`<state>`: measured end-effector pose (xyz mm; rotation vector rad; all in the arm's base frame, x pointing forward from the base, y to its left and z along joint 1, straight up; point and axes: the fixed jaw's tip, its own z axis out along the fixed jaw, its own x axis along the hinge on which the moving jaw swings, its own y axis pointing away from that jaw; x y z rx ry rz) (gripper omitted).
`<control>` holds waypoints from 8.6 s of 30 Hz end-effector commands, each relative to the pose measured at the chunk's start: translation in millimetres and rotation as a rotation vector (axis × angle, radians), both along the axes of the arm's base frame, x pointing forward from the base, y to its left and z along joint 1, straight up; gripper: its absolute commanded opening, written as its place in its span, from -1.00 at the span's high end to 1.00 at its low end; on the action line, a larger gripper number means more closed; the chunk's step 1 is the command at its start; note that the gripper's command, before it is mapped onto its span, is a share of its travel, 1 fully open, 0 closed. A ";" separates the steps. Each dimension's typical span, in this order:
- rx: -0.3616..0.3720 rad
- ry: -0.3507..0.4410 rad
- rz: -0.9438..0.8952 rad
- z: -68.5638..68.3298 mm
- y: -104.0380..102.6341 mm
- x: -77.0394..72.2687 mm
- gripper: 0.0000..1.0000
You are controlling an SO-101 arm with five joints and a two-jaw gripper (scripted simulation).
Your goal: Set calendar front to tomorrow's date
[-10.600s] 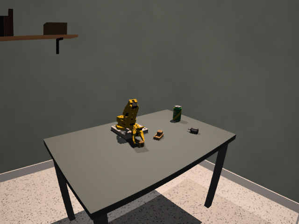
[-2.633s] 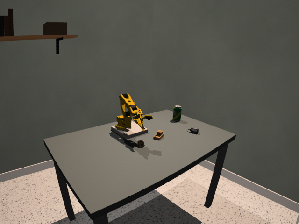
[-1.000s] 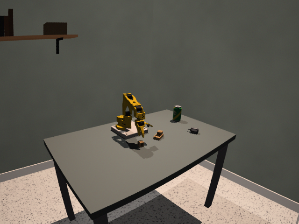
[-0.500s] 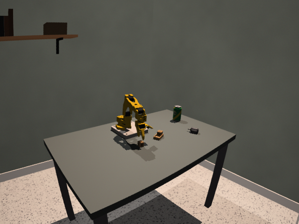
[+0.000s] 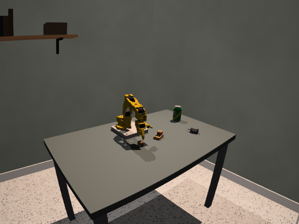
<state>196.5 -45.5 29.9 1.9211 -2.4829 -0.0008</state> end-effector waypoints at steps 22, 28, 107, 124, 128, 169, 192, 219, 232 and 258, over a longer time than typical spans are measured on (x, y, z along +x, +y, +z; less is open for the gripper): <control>0.005 0.015 -0.003 -8.4 -1.7 -0.8 0.30; 0.005 0.015 -0.003 -14.1 -1.7 -0.5 0.30; 0.005 0.016 -0.003 -41.5 -4.3 8.8 0.60; 0.005 0.015 -0.003 -41.5 -4.3 8.8 0.78; 0.005 0.015 -0.003 -41.5 -4.3 8.8 0.83; 0.005 0.016 -0.003 4.3 -4.4 9.3 1.00; 0.005 0.016 -0.108 8.3 -9.2 8.4 1.00; -0.001 0.016 -1.064 4.2 -55.1 1.0 1.00; -0.005 0.017 -1.645 1.3 -84.8 -8.4 1.00; -0.009 0.018 -2.193 -1.6 -113.3 -22.2 1.00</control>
